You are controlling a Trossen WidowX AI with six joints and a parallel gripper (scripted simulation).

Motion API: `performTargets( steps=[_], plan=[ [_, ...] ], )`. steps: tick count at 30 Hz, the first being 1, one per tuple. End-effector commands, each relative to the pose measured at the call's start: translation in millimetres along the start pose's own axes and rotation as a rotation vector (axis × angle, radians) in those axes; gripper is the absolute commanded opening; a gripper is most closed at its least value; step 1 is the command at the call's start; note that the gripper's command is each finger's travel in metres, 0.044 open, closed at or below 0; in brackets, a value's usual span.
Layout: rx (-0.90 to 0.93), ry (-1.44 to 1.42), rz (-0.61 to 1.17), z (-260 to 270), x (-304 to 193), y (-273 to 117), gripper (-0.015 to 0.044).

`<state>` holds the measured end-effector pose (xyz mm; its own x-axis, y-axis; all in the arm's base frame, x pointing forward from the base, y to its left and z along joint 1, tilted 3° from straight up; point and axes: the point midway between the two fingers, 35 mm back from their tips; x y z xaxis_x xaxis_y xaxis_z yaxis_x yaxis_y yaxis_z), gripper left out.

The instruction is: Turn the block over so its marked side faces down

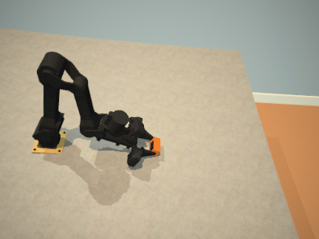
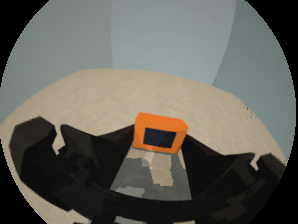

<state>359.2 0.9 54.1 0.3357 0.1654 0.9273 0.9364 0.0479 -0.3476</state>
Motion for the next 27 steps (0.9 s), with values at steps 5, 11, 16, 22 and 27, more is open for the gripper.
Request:
performTargets(
  steps=[5,11,16,22,27],
  plan=[
    [-0.009,0.007,-0.060,1.0,-0.3,-8.1,0.0000],
    [-0.010,0.007,-0.063,1.0,-0.1,-8.2,0.0000],
    [-0.010,0.007,-0.063,1.0,-0.1,-8.2,0.0000],
    [-0.010,0.007,-0.063,1.0,-0.1,-8.2,0.0105],
    [-0.010,0.007,-0.063,1.0,-0.1,-8.2,0.0236]
  ],
)
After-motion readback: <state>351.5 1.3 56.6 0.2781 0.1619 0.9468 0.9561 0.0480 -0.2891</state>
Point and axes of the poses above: the point midway between the two fingers, 35 mm back from their tips, its own y axis out along the fingers, its own z axis across the jaws, x = y × z, and after that the axes turned 9 degrees about -y, right-handed
